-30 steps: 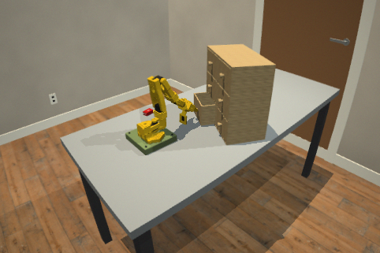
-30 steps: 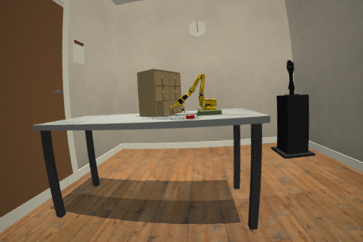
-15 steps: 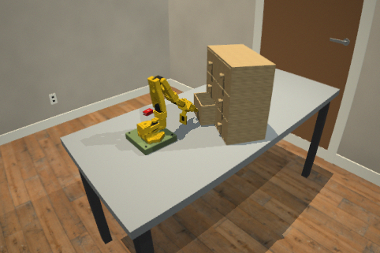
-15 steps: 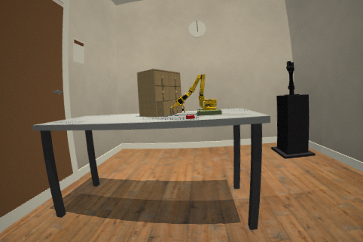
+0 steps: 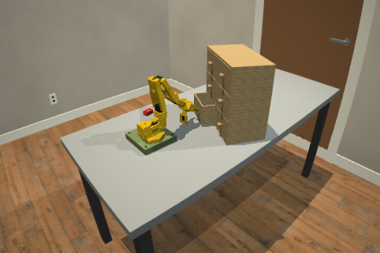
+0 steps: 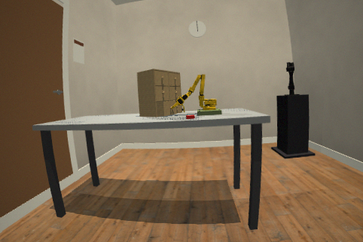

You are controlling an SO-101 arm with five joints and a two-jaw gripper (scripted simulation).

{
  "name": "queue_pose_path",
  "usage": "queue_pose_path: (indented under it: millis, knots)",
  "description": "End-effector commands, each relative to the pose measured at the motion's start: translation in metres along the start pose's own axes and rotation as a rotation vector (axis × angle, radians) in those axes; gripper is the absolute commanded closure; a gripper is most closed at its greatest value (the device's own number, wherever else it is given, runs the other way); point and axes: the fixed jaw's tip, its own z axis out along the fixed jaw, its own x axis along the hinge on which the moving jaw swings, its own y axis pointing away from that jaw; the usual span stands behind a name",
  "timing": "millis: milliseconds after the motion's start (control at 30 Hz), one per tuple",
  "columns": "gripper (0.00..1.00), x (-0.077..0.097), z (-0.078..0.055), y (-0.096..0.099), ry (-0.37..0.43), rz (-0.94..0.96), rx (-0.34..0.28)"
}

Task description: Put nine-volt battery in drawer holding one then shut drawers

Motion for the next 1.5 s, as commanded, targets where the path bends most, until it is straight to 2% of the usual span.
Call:
queue_pose_path:
  millis: [0, 1467]
  knots:
    - [0.79, 0.0024, 0.0012, 0.0039, 0.007, 0.010, -0.013]
    - [0.79, 0.0031, 0.0032, 0.0086, 0.007, 0.021, -0.028]
